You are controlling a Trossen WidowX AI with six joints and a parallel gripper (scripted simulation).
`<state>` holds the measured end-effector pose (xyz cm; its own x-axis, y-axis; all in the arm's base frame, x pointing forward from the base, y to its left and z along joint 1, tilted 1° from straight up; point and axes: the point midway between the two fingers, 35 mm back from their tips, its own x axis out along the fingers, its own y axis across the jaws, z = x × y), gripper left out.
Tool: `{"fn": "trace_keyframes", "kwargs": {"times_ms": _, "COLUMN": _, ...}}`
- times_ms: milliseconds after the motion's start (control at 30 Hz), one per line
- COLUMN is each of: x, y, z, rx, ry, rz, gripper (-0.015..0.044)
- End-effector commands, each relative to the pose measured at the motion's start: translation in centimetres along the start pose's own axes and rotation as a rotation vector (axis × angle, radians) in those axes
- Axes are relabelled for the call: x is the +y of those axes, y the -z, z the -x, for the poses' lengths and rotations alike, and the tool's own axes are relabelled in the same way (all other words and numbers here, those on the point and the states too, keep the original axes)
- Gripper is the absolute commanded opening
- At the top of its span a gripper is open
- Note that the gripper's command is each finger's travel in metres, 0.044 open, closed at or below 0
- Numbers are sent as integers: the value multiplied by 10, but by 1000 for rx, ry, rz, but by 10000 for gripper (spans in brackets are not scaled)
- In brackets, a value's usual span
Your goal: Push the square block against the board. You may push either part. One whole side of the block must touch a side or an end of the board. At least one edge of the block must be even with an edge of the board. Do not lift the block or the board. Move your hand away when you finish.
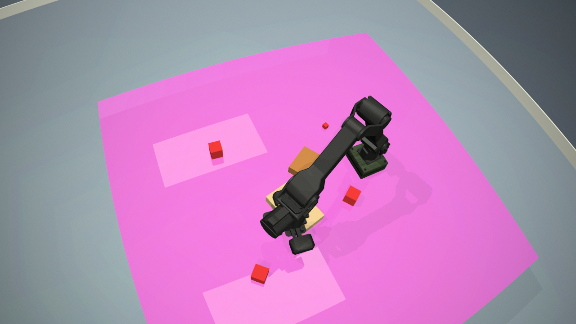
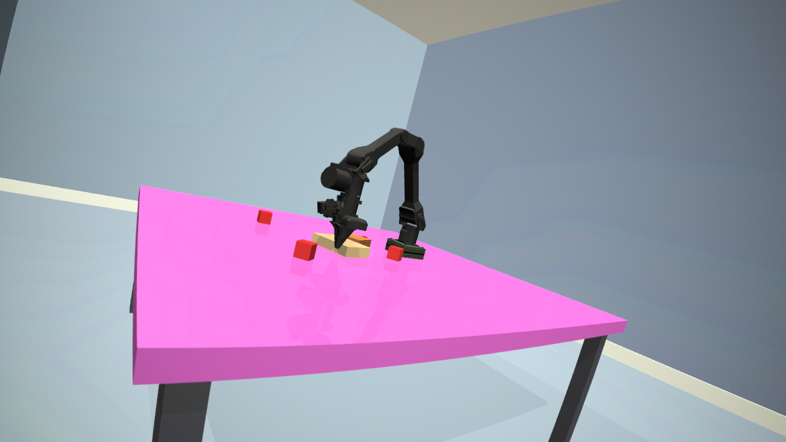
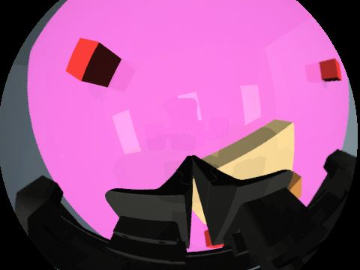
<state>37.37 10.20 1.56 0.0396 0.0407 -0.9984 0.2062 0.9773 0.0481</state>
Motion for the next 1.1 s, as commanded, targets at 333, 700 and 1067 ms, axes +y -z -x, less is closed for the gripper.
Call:
{"fn": "trace_keyframes", "kwargs": {"times_ms": 333, "x": -3, "y": -1, "z": -9, "rx": 13, "ry": 13, "rz": 1, "gripper": 0}}
{"fn": "trace_keyframes", "kwargs": {"times_ms": 700, "x": 0, "y": -4, "z": 46, "rx": 13, "ry": 13, "rz": 1, "gripper": 0}}
{"fn": "trace_keyframes", "kwargs": {"times_ms": 1067, "x": 5, "y": -6, "z": 21, "rx": 14, "ry": 11, "rz": 184, "gripper": 0}}
